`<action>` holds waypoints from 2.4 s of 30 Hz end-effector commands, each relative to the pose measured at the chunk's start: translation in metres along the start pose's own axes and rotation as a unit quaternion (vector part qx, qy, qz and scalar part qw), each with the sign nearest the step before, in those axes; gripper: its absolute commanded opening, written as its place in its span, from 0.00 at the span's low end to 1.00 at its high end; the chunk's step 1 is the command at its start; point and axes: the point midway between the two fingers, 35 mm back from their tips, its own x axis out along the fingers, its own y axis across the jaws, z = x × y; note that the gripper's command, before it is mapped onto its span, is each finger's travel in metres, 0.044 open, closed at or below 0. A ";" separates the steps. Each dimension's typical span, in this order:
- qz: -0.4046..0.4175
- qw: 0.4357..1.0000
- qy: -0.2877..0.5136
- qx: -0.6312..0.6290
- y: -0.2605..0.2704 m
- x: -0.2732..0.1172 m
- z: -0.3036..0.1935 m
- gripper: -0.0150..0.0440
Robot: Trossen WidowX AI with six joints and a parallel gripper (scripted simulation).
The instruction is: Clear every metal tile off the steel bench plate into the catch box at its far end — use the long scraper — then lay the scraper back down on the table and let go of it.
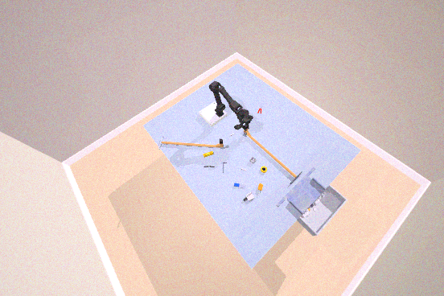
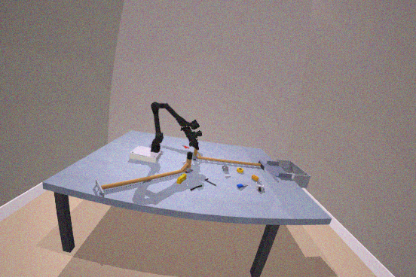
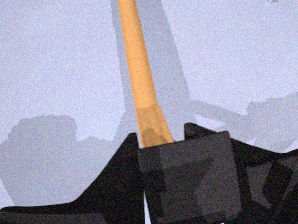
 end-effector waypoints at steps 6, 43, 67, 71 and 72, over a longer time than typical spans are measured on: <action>-0.001 1.000 -0.007 0.001 -0.012 -0.003 0.001 0.25; -0.006 1.000 -0.004 0.004 -0.038 0.008 0.017 0.25; -0.008 1.000 -0.005 0.007 -0.039 0.032 0.045 0.25; -0.008 1.000 -0.005 0.007 -0.039 0.034 0.047 0.25; -0.008 1.000 -0.005 0.007 -0.039 0.034 0.048 0.25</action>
